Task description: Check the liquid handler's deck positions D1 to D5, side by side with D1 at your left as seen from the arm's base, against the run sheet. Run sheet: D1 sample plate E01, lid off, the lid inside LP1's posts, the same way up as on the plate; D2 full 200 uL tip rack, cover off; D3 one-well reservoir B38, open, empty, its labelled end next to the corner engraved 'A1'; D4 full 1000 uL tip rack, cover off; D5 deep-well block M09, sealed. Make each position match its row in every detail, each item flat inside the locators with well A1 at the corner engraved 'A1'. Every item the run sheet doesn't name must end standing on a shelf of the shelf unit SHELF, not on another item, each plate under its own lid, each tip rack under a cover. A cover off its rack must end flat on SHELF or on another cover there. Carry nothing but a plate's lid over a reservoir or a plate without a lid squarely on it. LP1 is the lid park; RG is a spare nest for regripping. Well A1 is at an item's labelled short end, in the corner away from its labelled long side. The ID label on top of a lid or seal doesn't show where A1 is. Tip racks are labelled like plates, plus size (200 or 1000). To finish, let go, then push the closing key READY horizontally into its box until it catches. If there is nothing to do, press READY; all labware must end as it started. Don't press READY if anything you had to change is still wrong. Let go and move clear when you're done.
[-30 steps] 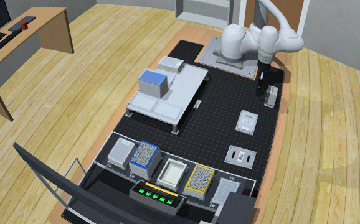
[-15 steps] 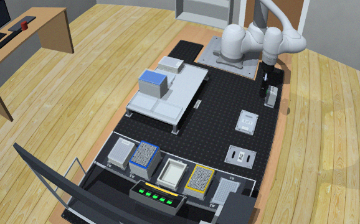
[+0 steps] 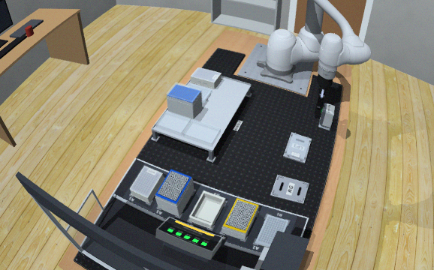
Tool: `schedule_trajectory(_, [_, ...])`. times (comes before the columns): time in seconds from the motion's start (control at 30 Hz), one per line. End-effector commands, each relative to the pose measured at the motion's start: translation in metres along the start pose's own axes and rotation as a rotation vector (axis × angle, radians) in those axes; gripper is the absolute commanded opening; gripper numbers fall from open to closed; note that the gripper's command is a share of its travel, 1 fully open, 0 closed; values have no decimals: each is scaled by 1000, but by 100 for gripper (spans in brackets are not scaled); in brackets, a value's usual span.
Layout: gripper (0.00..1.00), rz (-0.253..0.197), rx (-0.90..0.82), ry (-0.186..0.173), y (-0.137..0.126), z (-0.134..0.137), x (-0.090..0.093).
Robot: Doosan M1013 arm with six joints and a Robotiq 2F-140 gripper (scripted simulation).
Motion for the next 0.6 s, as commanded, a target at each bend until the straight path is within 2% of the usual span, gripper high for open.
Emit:
schedule_trajectory(0.0, [10, 1, 0, -1, 1, 0, 0])
schedule_trajectory(0.57, [10, 1, 0, -1, 6, 2, 0])
Point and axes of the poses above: the point where the finger pads meet when closed, its own x axis out along the fingers, its own z axis across the jaws, y = z × x, the point moved 8 cm from there along -x, back along the fingers, and after that the axes turned 12 degrees about -x, right-handed, at the moved point
